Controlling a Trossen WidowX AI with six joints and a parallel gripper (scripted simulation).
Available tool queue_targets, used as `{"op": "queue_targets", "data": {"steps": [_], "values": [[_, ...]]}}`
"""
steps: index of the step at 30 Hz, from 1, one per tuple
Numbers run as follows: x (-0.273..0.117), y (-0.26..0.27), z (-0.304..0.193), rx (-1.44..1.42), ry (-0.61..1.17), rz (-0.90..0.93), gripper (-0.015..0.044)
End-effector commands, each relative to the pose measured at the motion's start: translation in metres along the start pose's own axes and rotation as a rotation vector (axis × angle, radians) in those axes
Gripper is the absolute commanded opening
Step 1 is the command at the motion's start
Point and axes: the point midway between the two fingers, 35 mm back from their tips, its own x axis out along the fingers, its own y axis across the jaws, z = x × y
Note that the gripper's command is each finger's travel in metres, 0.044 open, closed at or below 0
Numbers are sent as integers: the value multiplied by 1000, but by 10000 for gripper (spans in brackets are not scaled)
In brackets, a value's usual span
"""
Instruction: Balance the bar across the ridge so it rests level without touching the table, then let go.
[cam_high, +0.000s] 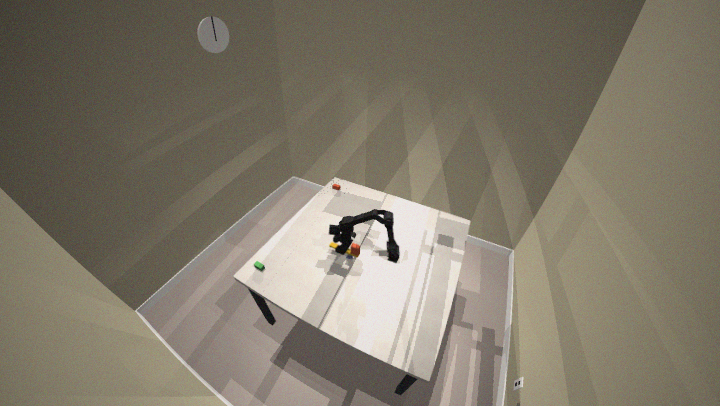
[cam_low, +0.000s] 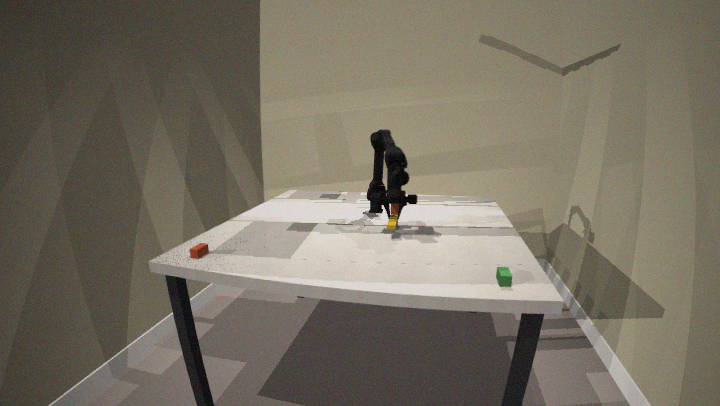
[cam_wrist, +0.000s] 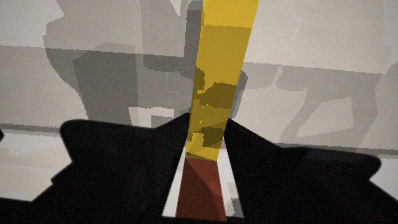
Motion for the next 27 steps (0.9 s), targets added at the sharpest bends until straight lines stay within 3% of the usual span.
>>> {"op": "queue_targets", "data": {"steps": [1,4,27], "values": [[0,0,0,0,0,0,105],[0,0,0,0,0,0,167],[0,0,0,0,0,0,169]]}}
